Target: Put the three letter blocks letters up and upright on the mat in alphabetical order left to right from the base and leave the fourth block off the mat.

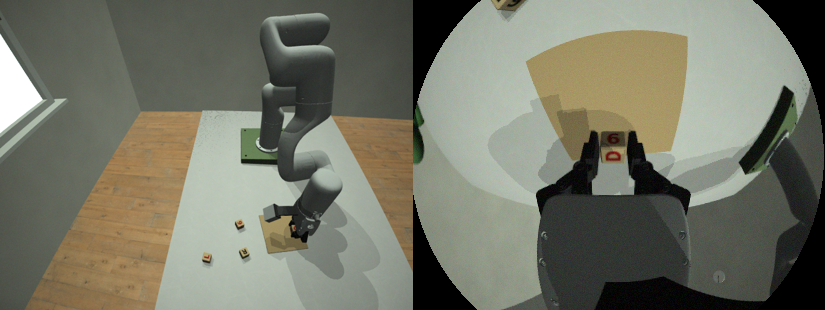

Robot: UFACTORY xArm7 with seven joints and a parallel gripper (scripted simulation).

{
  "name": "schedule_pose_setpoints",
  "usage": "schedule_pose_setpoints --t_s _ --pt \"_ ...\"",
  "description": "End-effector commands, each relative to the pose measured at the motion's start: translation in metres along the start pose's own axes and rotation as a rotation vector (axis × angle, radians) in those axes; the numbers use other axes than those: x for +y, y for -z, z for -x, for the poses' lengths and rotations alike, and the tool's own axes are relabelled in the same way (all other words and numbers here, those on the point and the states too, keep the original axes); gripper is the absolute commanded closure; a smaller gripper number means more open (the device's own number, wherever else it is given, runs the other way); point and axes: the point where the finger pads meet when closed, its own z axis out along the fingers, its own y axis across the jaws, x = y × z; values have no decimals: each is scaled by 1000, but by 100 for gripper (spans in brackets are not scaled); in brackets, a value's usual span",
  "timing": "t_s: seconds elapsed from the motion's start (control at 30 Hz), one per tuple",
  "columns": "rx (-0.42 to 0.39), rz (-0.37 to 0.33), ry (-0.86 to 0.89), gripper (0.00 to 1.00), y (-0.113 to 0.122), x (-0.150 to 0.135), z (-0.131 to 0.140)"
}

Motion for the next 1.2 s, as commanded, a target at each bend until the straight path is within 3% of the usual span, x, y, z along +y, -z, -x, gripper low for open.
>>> schedule_pose_setpoints --t_s 0.0,0.67,1.17 --pt "0 -4 0 58 1 -2 0" --pt "0 -4 0 58 12 -2 0" --pt "0 -4 0 58 84 -1 0"
